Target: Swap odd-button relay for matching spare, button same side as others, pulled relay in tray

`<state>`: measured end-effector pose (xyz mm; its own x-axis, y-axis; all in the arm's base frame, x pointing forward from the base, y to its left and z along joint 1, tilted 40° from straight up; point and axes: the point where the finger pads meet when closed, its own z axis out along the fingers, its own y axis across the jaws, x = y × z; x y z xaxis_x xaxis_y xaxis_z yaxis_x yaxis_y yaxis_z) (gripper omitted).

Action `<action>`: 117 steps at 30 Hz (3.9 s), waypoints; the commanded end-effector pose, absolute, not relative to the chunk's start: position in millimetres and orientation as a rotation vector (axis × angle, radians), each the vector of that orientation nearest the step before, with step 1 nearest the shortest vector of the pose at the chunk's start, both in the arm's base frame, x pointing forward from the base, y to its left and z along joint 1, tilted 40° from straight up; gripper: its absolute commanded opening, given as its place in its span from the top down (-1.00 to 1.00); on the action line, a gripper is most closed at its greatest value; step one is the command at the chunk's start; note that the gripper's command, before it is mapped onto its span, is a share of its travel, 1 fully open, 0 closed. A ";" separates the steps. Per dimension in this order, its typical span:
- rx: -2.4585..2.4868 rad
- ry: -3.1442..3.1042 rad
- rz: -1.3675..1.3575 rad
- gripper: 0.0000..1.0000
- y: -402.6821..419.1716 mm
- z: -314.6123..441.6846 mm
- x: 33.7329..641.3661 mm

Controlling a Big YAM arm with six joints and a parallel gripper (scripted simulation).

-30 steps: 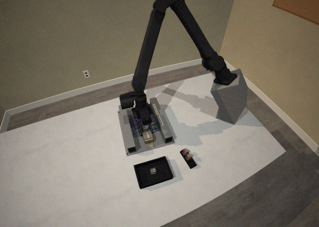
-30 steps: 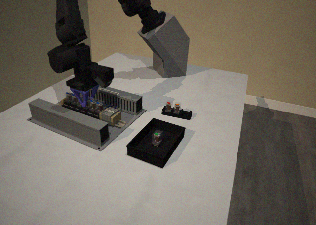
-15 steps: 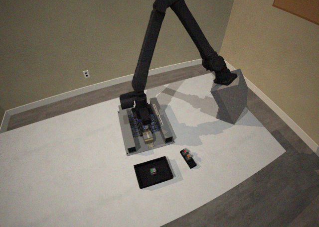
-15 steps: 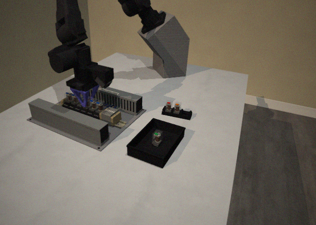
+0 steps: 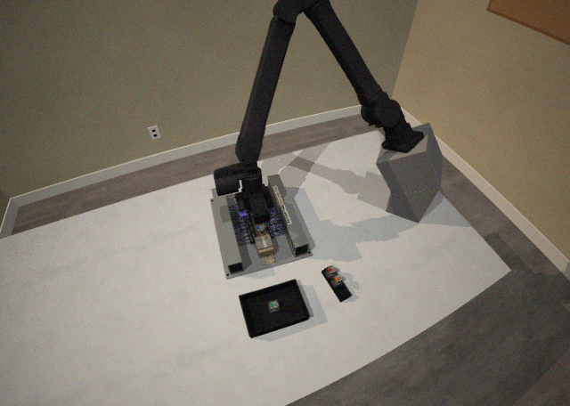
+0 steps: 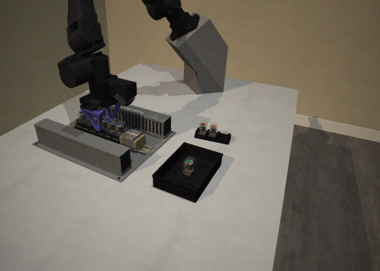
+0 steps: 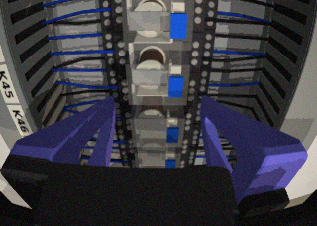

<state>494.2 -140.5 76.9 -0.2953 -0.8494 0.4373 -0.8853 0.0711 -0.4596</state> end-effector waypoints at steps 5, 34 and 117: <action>1.842 -2.273 1.086 -0.17 -133.9 96.6 506.4; 1.843 -2.272 1.086 -0.17 -133.9 96.7 506.4; 1.839 -2.275 1.083 -0.17 -108.6 136.3 482.3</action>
<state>477.8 -113.7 113.4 -0.2942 -0.8498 0.4373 -0.8857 0.0705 -0.4589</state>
